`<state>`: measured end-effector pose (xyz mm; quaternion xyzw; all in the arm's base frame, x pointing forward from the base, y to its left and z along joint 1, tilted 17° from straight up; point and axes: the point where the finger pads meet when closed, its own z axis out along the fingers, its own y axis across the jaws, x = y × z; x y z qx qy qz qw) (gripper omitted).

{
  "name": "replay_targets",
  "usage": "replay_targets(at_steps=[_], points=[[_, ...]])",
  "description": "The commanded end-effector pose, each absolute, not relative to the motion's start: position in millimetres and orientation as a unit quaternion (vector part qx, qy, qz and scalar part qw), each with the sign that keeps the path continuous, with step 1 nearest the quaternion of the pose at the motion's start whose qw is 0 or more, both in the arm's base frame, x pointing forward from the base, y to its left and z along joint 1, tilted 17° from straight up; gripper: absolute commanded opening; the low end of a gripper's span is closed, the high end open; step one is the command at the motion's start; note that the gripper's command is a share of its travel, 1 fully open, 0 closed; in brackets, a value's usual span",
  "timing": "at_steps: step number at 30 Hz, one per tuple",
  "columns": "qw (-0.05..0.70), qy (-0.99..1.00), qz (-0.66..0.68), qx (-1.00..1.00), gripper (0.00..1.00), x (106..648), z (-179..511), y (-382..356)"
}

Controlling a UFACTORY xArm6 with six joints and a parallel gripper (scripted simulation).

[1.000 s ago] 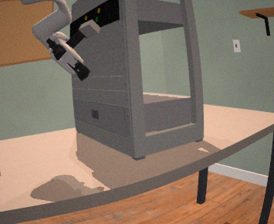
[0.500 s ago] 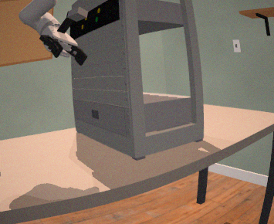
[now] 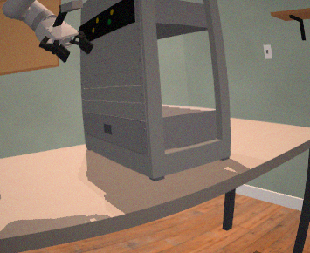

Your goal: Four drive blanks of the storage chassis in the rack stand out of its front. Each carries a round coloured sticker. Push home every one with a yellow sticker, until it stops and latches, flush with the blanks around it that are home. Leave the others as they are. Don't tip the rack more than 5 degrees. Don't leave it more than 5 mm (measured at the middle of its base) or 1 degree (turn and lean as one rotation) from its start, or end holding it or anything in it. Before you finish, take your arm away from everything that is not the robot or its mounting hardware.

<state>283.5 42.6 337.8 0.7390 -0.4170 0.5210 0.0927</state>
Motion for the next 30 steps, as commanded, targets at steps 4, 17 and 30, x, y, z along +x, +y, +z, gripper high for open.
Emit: replay_targets(at_steps=[4,17,30], points=[[-0.025,-0.419,0.548,0.724,1.00,281,350,70],[-0.257,-0.406,0.573,0.664,1.00,275,373,124],[-0.407,-0.385,0.573,0.598,1.00,272,387,159]])
